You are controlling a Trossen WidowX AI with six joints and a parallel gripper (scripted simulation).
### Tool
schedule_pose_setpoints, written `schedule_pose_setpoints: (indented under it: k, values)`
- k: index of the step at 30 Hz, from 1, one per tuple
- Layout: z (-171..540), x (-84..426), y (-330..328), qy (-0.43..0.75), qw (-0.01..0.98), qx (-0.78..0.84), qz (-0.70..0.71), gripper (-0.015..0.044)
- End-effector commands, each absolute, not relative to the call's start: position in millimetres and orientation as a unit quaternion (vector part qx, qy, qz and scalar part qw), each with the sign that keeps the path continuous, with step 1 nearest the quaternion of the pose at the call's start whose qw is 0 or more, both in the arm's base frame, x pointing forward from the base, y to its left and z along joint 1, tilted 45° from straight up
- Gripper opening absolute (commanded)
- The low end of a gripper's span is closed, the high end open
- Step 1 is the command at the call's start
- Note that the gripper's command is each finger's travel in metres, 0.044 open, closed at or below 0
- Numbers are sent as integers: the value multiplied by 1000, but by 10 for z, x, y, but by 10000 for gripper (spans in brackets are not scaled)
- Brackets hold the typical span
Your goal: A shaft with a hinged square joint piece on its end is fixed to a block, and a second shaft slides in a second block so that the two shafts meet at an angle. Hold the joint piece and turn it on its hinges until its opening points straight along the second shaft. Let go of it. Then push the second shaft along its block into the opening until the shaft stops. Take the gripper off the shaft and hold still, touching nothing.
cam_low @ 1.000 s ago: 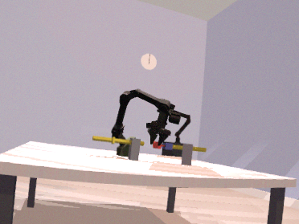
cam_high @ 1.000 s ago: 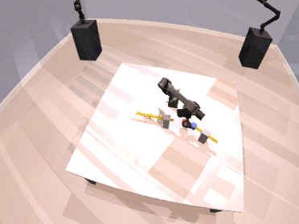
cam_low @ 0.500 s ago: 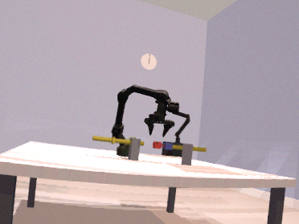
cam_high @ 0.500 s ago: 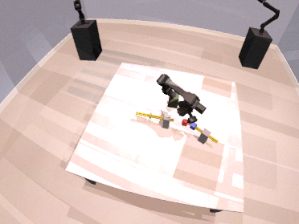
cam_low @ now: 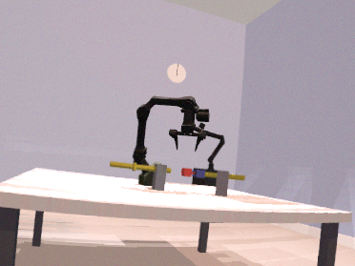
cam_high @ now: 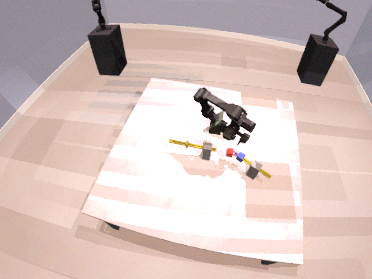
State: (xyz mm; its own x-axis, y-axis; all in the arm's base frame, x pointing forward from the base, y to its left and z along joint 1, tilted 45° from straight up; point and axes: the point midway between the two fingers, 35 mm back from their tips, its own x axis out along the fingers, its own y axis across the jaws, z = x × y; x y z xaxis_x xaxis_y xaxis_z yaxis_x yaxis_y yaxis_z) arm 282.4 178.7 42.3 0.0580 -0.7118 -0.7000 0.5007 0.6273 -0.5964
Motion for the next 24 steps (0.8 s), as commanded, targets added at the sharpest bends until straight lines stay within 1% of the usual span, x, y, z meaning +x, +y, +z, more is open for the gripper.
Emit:
schedule_pose_setpoints:
  k: [1, 10, 24]
  values:
    - [544, 2811, 1880, 568, 720, -127, -378, 440]
    - [552, 2796, 1867, 563, 722, -115, -385, 440]
    - [644, 2845, 1514, 540, 706, 76, -452, 440]
